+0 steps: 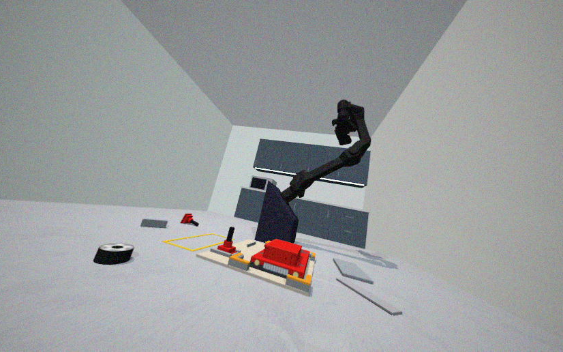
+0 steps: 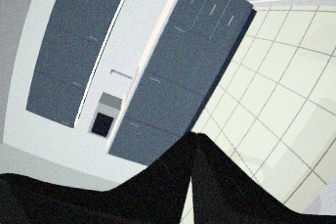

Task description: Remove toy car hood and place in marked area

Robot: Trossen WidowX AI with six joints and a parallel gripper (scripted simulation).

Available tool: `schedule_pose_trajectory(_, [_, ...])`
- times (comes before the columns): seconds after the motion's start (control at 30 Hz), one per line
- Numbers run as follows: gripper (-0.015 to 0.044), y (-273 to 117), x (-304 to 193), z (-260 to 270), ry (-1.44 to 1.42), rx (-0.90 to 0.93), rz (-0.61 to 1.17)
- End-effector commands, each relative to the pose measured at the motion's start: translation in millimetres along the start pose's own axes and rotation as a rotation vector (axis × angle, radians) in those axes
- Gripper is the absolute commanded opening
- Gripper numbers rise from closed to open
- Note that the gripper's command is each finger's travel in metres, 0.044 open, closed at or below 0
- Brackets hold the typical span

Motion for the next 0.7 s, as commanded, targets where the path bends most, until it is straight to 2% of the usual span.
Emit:
schedule_pose_trajectory(0.0, [0.0026,-0.7,-1.5,1.6,-0.005,0.007,0.005])
schedule_pose_trajectory(0.23, [0.0210,-40.5,-58.8,55.4,-0.191,0.266,0.191])
schedule_pose_trajectory(0.5, [0.0420,-117.2,-134.3,99.7,-0.475,0.600,0.371])
schedule_pose_trajectory(0.53, [0.0440,-128.3,-143.8,102.8,-0.513,0.642,0.390])
schedule_pose_trajectory(0.67, [0.0440,-174.2,-179.6,108.4,-0.658,0.806,0.451])
Point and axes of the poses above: the point midway between the two fingers, 35 mm back from their tips, its own y axis out along the fingers, its own z axis across the jaws, x = y × z, the point moved 1 cm from there along -y, back along the fingers, and after that the axes turned 15 degrees about -y, right-handed, at the moved point
